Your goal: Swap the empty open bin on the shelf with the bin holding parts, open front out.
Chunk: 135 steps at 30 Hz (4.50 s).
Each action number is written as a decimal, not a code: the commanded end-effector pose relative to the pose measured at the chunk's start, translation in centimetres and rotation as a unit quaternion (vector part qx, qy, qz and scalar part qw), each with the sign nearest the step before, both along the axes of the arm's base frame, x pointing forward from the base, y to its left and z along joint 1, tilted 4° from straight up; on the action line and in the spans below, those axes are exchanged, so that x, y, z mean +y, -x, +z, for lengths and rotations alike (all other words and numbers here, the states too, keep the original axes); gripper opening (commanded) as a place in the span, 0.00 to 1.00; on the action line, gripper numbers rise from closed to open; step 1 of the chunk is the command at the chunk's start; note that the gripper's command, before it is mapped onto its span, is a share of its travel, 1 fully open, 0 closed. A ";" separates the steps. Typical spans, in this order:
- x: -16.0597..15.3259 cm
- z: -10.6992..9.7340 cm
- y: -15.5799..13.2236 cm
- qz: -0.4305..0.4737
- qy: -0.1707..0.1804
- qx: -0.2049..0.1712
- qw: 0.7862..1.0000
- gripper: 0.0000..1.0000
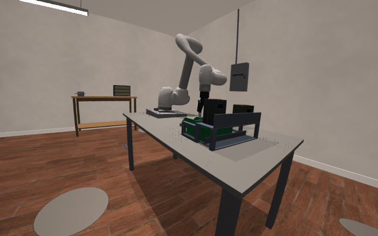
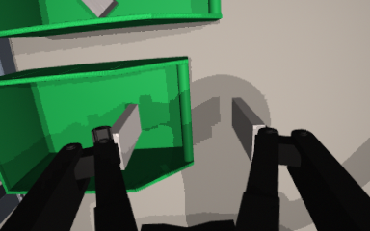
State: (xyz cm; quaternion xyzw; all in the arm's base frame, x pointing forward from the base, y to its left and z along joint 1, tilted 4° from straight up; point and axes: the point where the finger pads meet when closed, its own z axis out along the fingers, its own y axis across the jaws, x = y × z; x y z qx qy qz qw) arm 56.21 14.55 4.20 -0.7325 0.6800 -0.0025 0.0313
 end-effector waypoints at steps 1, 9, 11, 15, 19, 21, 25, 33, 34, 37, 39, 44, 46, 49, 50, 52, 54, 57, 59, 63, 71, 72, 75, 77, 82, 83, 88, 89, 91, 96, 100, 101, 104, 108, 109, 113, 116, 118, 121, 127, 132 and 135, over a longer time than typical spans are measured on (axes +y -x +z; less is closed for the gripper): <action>0.0 0.0 0.0 0.000 0.000 0.000 1.000 0.62; 0.0 0.0 0.0 0.000 0.000 0.000 1.000 0.62; 0.0 0.0 0.0 0.000 0.000 0.000 1.000 0.62; 0.0 0.1 0.0 0.000 0.000 0.000 1.000 0.62; 0.0 0.3 0.0 0.000 0.000 0.000 1.000 0.62; 0.0 0.4 0.0 0.000 0.000 0.000 1.000 0.62; 0.0 0.9 0.0 0.000 0.000 0.000 1.000 0.62; -0.1 2.4 0.1 0.000 0.000 0.000 1.000 0.62; -0.1 2.6 0.1 0.000 0.000 0.000 1.000 0.62; -0.1 2.8 0.1 0.000 0.000 0.000 1.000 0.62; -0.1 3.3 0.2 0.000 0.000 0.000 1.000 0.62; -0.2 4.5 0.2 0.000 0.000 0.000 1.000 0.62; -0.2 5.0 0.2 0.000 0.000 0.000 1.000 0.62; -0.2 5.7 0.3 0.000 0.000 0.000 1.000 0.62; -0.3 6.0 0.3 0.000 0.000 0.000 1.000 0.62; -0.3 6.4 0.3 0.000 0.000 0.000 1.000 0.62; -0.3 6.4 0.3 0.000 0.000 0.000 1.000 0.62; -0.3 6.9 0.3 0.000 0.000 0.000 1.000 0.62; -0.3 7.2 0.3 0.000 0.000 0.000 1.000 0.62; -0.3 7.7 0.4 0.000 0.000 0.000 1.000 0.62; -0.3 8.0 0.4 0.000 0.000 0.000 1.000 0.62; -0.3 8.0 0.4 0.000 0.000 0.000 1.000 0.62; -0.3 8.0 0.4 0.000 0.000 0.000 1.000 0.62; -0.3 8.0 0.4 0.000 0.000 0.000 1.000 0.10; -0.3 8.0 0.4 0.000 0.000 0.000 1.000 0.10; -0.3 8.0 0.4 0.000 0.000 0.000 1.000 0.10; -0.3 8.0 0.4 0.000 0.000 0.000 1.000 0.10; -0.3 8.0 0.4 0.000 0.000 0.000 1.000 0.10; -0.3 8.0 0.4 0.000 0.000 0.000 1.000 0.10; -0.3 8.0 0.4 0.000 0.000 0.000 1.000 0.10; -0.3 8.0 0.4 0.000 0.000 0.000 1.000 0.10; -0.3 8.0 0.4 0.000 0.000 0.000 1.000 0.10; -0.3 8.0 0.4 0.000 0.000 0.000 1.000 0.10; -0.3 8.0 0.4 0.000 0.000 0.000 1.000 0.10; -0.3 8.0 0.4 0.000 0.000 0.000 1.000 0.10; -0.4 8.1 0.2 0.015 0.001 -0.001 1.000 0.10; -0.7 8.4 -0.4 0.068 0.003 -0.003 0.998 0.10; -0.9 8.8 -1.1 0.127 0.006 -0.005 0.992 0.10; -1.3 9.3 -2.0 0.195 0.009 -0.008 0.981 0.10; -2.6 10.9 -4.6 0.333 0.021 -0.015 0.942 0.10; -3.9 12.4 -6.9 0.436 0.034 -0.020 0.899 0.10; -4.4 12.9 -7.8 0.495 0.040 -0.023 0.868 0.10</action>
